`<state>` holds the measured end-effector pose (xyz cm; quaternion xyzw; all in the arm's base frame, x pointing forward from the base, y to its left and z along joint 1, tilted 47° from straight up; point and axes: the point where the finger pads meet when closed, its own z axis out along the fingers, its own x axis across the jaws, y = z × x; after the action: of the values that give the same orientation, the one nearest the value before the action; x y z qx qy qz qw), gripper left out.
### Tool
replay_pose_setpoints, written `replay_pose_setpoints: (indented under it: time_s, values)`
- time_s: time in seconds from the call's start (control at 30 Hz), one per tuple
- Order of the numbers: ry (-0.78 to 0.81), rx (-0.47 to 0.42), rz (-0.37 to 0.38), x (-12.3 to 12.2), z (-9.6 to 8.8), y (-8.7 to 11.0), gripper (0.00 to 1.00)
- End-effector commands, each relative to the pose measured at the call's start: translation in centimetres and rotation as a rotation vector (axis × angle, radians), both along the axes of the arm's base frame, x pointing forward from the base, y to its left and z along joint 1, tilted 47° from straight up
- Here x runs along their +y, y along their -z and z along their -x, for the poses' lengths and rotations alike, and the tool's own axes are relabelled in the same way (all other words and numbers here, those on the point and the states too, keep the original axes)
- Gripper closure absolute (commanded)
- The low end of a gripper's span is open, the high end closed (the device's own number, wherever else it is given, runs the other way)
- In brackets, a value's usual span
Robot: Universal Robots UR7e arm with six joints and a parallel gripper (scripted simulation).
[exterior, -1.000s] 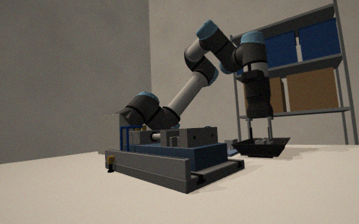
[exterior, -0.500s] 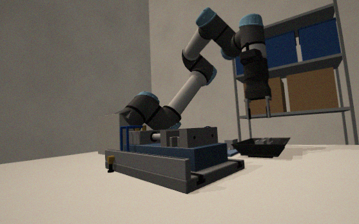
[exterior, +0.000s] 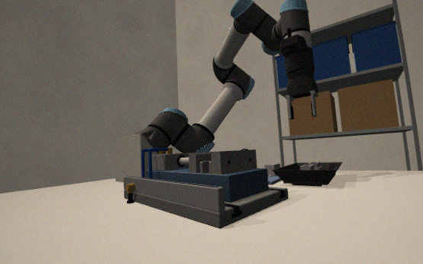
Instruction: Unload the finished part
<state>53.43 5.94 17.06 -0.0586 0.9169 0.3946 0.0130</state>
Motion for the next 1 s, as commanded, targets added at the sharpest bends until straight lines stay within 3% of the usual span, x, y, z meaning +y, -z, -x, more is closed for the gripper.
replay_pose_setpoints:
  time_s: [0.0, 0.13, 0.17, 0.97]
  values:
    - [0.000, 0.000, 0.000, -0.52, -0.04, -0.48, 0.00]
    - [0.000, 0.000, 0.000, -0.59, -0.04, -0.54, 0.00]
    - [0.000, 0.000, 0.000, -0.59, -0.04, -0.54, 1.00]
    - [0.000, 0.000, 0.000, -0.59, -0.04, -0.54, 1.00]
